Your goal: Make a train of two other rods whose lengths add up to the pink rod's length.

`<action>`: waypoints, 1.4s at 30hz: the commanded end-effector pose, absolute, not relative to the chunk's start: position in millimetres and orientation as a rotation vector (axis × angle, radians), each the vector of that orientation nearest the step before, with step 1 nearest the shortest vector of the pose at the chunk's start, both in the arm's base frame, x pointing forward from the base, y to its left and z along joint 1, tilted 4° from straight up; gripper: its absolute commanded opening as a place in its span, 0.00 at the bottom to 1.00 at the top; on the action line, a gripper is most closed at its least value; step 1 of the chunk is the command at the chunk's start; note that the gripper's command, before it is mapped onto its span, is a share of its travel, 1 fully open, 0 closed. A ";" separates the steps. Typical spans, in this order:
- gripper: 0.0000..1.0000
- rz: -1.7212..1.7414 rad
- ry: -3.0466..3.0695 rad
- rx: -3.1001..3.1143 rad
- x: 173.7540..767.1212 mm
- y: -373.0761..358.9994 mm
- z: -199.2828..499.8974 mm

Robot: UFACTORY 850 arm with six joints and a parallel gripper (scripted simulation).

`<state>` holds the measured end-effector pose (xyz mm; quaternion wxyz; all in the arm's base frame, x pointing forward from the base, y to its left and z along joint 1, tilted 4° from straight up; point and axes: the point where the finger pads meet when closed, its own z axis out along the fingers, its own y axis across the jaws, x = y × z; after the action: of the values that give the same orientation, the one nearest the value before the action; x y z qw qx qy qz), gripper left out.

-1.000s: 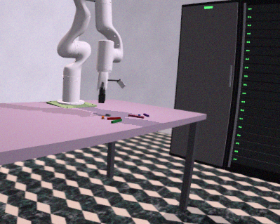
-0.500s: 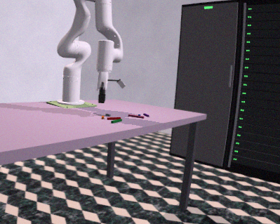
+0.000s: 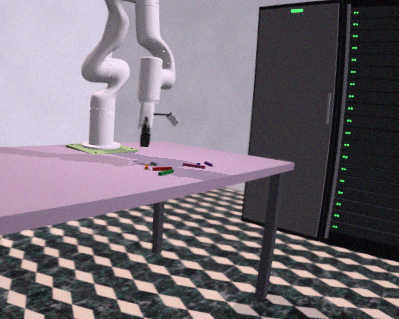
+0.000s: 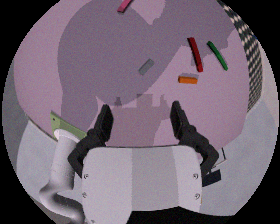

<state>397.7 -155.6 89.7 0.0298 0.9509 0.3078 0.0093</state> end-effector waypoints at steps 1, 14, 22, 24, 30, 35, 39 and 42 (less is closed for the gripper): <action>1.00 0.031 0.949 2.931 398.4 -155.8 90.3; 1.00 0.048 0.395 3.060 406.5 -166.6 91.1; 1.00 0.060 -0.068 3.090 412.9 -175.5 91.8; 1.00 0.064 -0.183 3.086 414.5 -177.7 92.0; 1.00 0.073 -0.584 3.042 419.8 -185.5 92.6; 1.00 0.079 -0.839 2.987 423.2 -190.6 92.9; 1.00 0.084 -1.069 2.917 426.2 -195.3 93.3; 1.00 0.087 -1.231 2.856 428.4 -198.7 93.5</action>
<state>425.5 -194.8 92.7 -0.0022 0.9403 -0.3391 0.0304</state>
